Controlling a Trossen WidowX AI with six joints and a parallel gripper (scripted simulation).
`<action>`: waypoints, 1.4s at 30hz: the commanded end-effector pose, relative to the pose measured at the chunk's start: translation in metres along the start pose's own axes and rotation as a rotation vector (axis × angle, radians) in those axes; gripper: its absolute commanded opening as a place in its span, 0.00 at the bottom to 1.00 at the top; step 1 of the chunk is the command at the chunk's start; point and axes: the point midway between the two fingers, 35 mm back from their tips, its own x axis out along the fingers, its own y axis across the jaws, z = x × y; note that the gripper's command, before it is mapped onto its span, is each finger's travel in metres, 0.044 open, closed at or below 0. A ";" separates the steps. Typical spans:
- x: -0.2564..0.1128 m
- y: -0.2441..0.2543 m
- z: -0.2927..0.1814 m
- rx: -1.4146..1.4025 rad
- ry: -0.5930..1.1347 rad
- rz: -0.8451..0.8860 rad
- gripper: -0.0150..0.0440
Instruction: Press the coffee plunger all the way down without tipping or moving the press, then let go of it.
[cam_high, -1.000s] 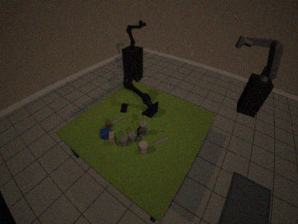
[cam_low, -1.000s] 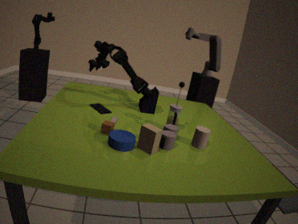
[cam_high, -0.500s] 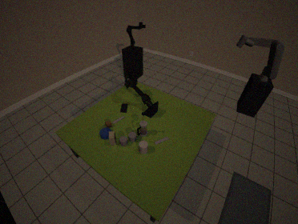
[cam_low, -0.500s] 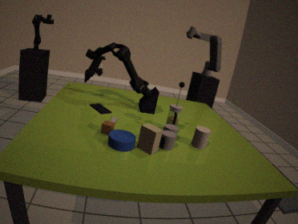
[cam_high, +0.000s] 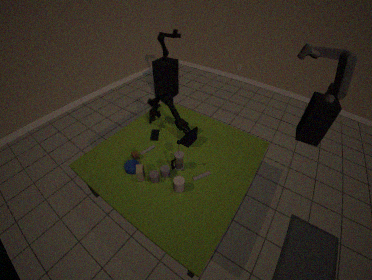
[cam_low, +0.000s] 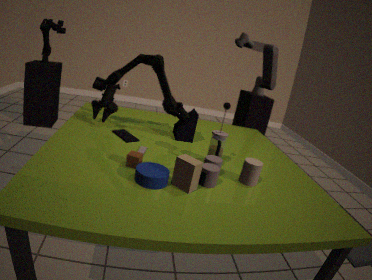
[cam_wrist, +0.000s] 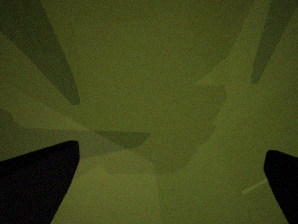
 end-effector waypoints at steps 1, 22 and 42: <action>0.025 -0.039 -0.018 -0.191 0.030 -0.100 1.00; 0.062 -0.279 -0.065 -1.187 0.226 -0.539 1.00; -0.074 -0.516 -0.016 -2.460 0.782 -0.678 1.00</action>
